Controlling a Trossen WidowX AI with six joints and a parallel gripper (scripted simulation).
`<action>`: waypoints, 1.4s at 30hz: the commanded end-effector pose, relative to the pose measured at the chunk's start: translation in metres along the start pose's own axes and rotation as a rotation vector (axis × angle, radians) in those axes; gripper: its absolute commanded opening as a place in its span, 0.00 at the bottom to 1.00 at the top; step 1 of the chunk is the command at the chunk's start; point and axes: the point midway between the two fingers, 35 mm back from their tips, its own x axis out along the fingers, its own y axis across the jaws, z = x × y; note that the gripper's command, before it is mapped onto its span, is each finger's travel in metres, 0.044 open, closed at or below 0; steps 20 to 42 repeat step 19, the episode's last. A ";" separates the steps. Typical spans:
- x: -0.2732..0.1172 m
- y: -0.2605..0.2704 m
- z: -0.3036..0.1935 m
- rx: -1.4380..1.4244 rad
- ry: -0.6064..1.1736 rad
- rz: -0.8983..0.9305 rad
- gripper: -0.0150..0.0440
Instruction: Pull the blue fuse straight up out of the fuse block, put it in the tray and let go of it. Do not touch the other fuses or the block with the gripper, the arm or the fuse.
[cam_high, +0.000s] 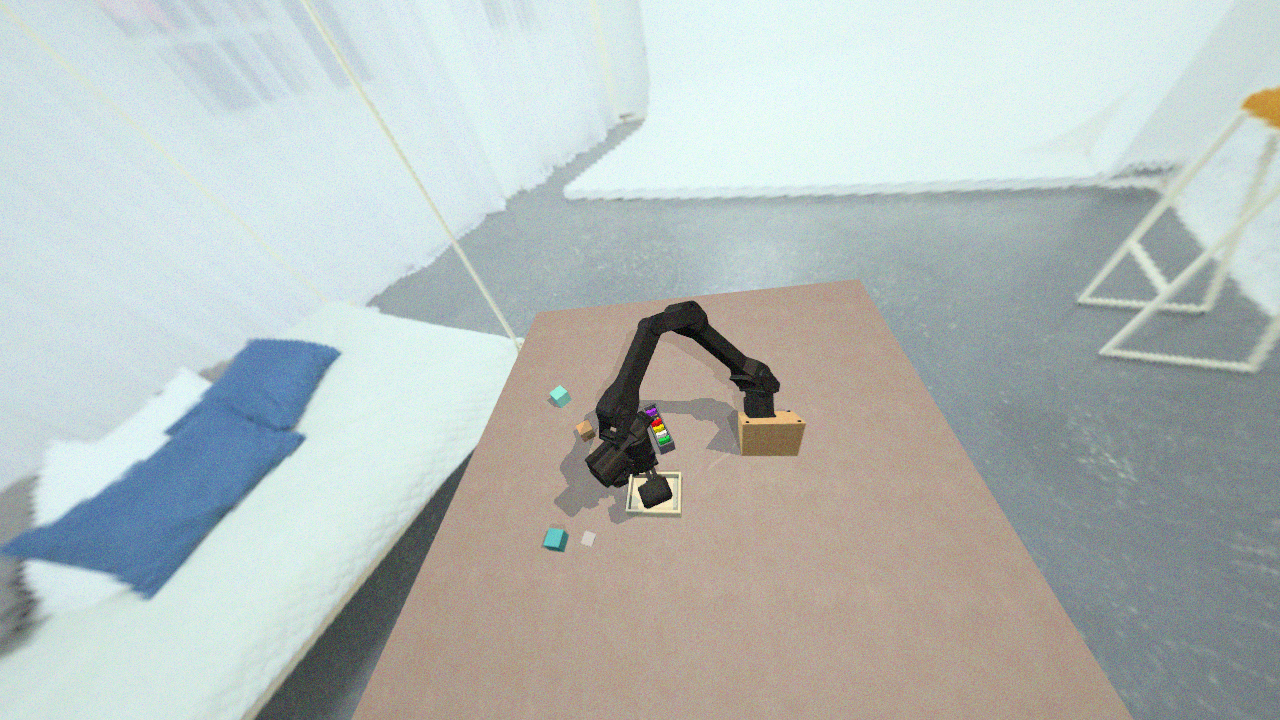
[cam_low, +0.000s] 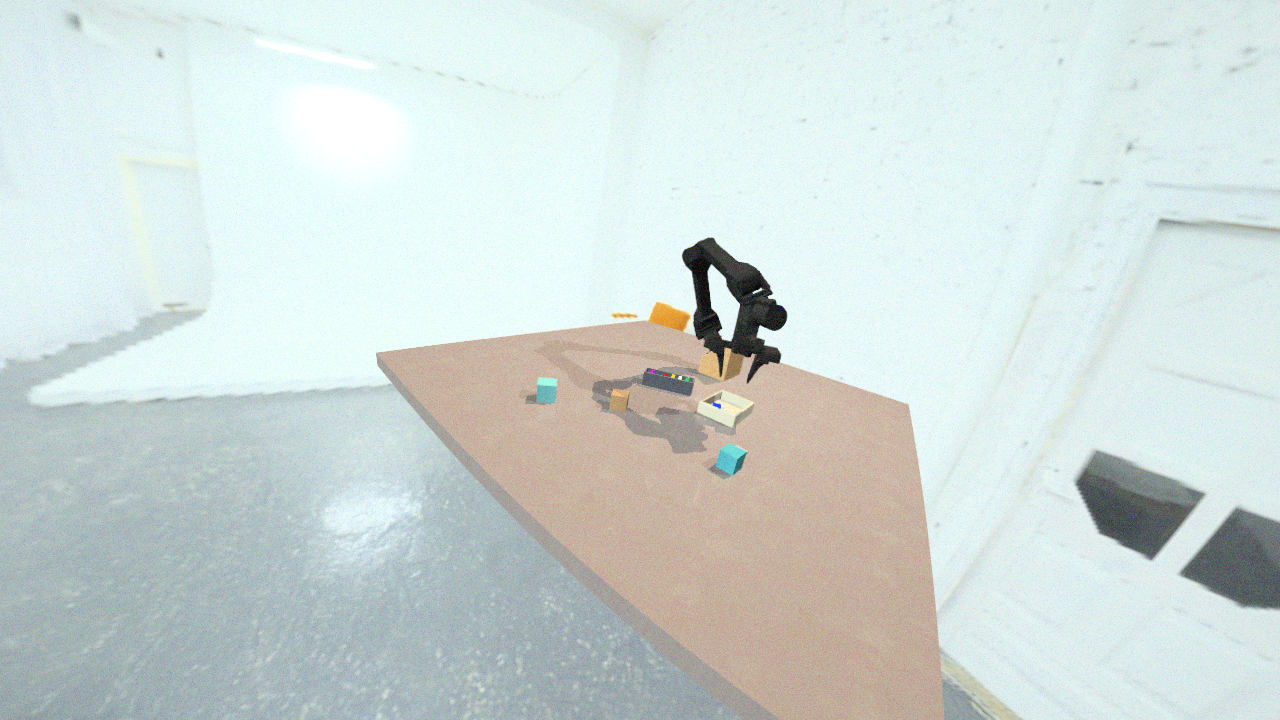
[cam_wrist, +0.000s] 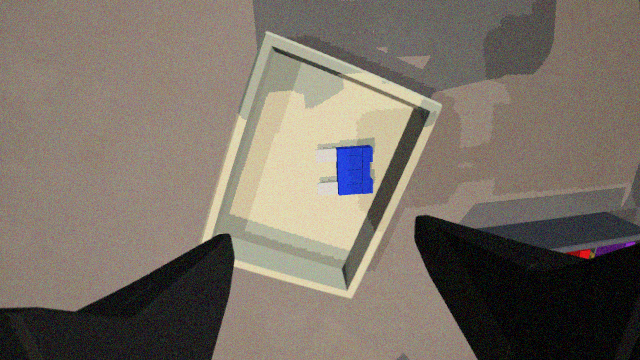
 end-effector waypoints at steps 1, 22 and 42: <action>-0.001 0.000 0.000 0.007 0.004 0.005 0.81; 0.000 0.000 0.000 0.001 0.001 0.000 0.81; 0.000 0.000 0.000 0.001 0.001 0.000 0.81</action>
